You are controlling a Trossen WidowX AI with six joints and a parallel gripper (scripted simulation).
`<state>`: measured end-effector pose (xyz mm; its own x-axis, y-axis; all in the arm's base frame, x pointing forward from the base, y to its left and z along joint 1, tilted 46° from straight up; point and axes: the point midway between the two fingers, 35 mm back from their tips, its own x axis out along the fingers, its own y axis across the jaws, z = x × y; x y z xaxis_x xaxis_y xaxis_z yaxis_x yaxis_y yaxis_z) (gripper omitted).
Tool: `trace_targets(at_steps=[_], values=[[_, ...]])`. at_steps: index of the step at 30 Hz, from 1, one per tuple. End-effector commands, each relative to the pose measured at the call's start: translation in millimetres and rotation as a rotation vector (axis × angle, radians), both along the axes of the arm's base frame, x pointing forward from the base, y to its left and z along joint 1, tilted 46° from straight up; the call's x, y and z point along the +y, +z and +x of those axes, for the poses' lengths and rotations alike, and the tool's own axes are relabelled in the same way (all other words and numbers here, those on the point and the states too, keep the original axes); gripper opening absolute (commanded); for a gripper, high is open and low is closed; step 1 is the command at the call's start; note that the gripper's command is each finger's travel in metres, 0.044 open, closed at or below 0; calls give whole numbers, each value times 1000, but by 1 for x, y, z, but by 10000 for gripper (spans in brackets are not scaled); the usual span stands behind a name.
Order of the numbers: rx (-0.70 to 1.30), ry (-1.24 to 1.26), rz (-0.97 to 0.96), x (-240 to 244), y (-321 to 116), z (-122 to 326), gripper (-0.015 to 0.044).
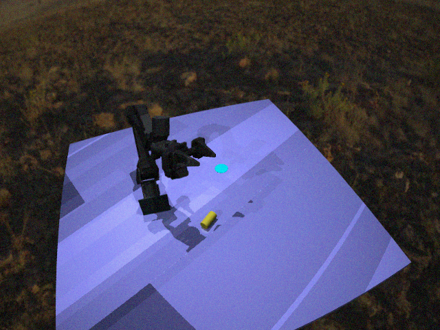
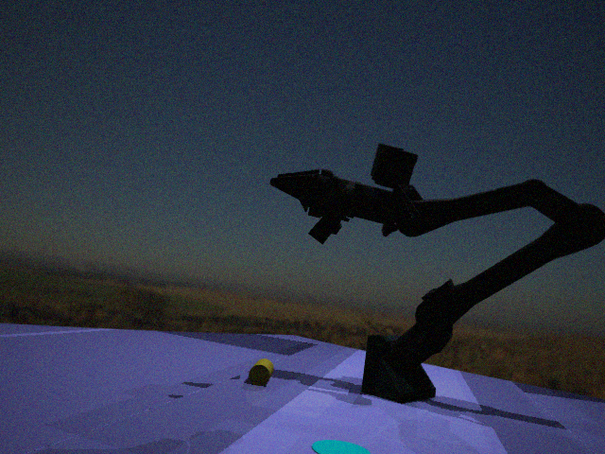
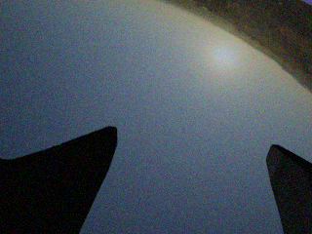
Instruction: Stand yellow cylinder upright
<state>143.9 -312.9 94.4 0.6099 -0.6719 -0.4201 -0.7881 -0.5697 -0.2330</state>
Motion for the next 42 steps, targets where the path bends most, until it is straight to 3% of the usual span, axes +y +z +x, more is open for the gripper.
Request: trace_targets(at_steps=[1, 4, 12, 20, 28, 42], values=[[-3, -2, 18, 0, -2, 1, 374], [-41, -34, 265, 1, -27, 12, 309], [-33, -298, 1090, 37, -96, 39, 309], [216, -815, 1745, 97, -118, 48, 309], [458, -1205, 1959, 128, -108, 49, 309], [464, -1215, 1963, 128, -108, 49, 309]])
